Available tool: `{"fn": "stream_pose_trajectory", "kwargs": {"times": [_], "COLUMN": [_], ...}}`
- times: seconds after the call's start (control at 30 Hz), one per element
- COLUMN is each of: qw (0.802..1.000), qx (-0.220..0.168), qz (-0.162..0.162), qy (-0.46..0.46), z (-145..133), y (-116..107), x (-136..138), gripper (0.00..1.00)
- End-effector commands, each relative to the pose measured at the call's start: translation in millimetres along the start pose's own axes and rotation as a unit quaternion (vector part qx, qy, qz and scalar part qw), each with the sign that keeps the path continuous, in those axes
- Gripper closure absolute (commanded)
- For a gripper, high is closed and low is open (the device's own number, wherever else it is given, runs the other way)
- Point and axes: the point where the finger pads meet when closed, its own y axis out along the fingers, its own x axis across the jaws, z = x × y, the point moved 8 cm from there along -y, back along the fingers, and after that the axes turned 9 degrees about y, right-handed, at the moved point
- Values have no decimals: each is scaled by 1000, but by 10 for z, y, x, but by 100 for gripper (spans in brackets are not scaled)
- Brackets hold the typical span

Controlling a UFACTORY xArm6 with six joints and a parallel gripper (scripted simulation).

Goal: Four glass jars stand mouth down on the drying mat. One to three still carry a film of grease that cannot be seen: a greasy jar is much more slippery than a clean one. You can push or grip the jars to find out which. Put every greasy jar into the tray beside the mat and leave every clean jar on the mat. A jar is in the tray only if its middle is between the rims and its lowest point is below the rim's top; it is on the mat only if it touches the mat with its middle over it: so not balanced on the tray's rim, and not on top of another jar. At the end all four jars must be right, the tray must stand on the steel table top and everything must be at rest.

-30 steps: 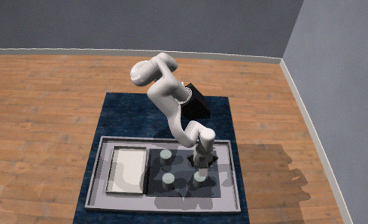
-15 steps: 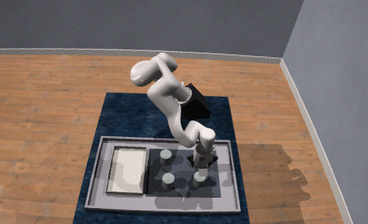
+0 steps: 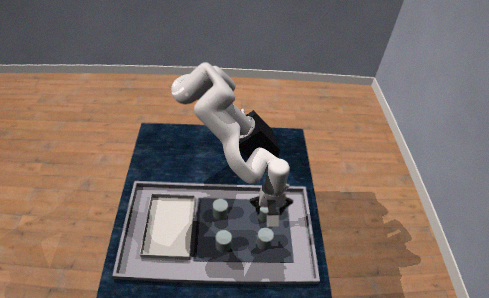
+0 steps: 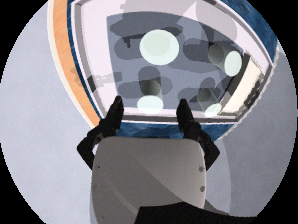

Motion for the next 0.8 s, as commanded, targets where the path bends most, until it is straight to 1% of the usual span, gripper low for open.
{"fn": "stream_pose_trajectory", "kwargs": {"times": [0.0, 0.37, 0.43, 0.77], "qw": [1000, 1000, 1000, 1000], "qx": [-1, -1, -1, -1], "qz": [-2, -2, -2, -2], "qy": [0, 0, 0, 0], "z": [-27, -176, -176, -311], "y": [-120, -124, -124, -127], "x": [176, 1078, 1078, 1897], "gripper": [0, 0, 0, 0]}}
